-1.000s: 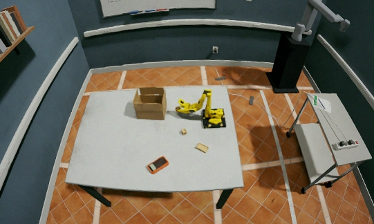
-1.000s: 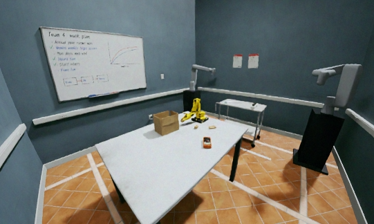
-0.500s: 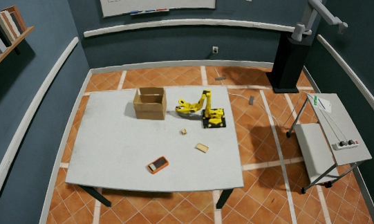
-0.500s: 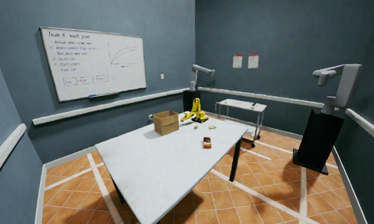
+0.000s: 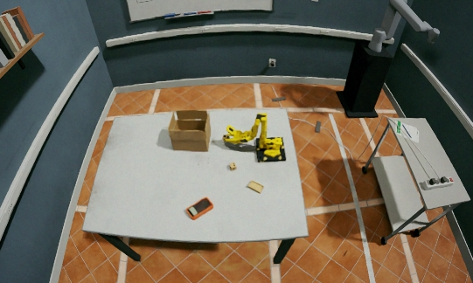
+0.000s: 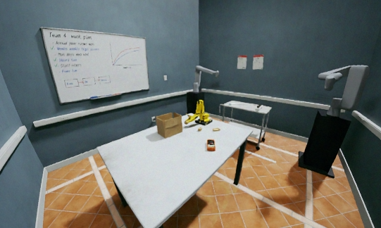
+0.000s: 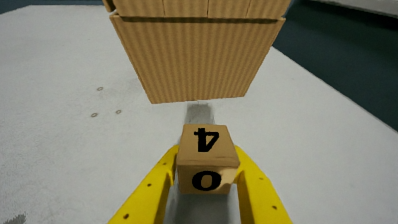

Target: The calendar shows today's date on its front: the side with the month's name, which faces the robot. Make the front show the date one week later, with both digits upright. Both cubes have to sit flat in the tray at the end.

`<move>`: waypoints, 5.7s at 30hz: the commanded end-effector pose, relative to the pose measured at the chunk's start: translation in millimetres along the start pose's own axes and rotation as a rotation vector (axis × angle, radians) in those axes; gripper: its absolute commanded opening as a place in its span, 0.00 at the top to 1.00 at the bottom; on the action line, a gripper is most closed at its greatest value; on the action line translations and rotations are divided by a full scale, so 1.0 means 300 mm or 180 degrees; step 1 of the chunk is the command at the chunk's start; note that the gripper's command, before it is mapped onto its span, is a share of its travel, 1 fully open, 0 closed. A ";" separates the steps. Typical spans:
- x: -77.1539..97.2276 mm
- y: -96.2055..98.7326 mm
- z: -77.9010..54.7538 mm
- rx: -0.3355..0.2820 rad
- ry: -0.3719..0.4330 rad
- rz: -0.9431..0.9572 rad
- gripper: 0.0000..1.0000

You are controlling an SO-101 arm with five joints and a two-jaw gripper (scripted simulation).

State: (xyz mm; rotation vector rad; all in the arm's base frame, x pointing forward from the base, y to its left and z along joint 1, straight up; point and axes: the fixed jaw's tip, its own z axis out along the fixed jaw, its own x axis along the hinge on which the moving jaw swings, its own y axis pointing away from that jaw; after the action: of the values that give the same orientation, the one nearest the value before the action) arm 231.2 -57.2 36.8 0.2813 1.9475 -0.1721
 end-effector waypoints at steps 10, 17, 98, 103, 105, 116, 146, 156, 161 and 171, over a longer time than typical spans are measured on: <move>0.008 -0.008 -0.005 0.0031 0.0016 -0.0020 1.00; 0.014 -0.008 -0.003 0.0031 0.0017 -0.0020 1.00; 0.099 -0.009 0.031 0.0031 0.0017 -0.0020 1.00; 0.099 -0.009 0.031 0.0031 0.0017 -0.0020 0.92; 0.099 -0.009 0.031 0.0031 0.0017 -0.0020 0.88; 0.099 -0.009 0.031 0.0031 0.0017 -0.0020 0.83; 0.099 -0.009 0.031 0.0031 0.0017 -0.0020 0.64; 0.095 -0.006 0.009 0.0020 0.0011 0.0593 0.64; 0.090 -0.003 -0.020 0.0001 0.0018 0.1404 0.64; 0.086 -0.002 -0.048 -0.0001 0.0050 0.2144 0.64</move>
State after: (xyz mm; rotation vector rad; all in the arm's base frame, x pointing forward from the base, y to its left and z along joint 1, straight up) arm 213.7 -53.2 11.7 0.7305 1.8530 0.1293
